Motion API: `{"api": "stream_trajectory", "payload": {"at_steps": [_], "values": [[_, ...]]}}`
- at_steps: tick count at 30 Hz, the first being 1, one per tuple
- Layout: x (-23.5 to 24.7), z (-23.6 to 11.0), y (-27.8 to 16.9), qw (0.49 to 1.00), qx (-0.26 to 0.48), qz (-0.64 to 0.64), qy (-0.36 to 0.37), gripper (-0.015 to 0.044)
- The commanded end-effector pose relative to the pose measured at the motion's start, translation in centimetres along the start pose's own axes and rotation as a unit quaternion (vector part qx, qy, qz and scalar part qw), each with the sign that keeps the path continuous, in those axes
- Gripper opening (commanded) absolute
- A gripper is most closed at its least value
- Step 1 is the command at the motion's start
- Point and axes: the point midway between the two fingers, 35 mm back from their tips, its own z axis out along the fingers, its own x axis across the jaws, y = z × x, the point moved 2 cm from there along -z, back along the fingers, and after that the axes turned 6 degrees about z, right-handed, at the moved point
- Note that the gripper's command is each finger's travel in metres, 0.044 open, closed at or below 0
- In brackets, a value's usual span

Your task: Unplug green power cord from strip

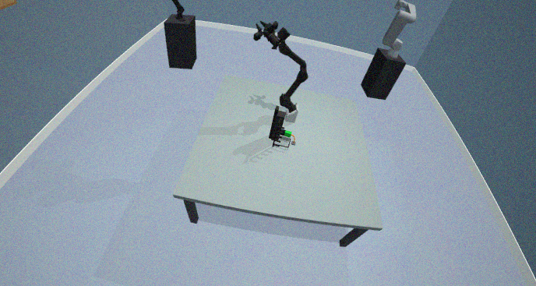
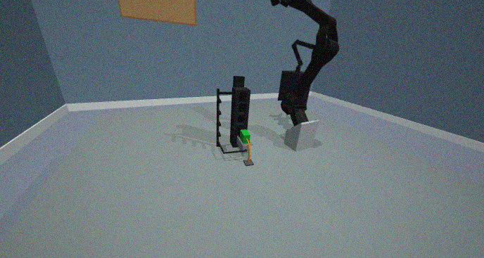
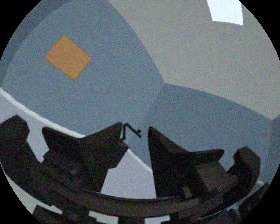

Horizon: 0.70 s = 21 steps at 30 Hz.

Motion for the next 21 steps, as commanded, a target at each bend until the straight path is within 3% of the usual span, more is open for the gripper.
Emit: {"api": "stream_trajectory", "payload": {"at_steps": [1,11,21], "values": [[5.3,2.5,-4.2,0.996,0.050,0.010,0.080,0.0160],[18.8,2.9,-12.2,0.948,0.153,0.043,0.274,0.0160],[31.8,-4.2,-16.2,0.854,0.224,0.058,0.465,0.0160]]}}
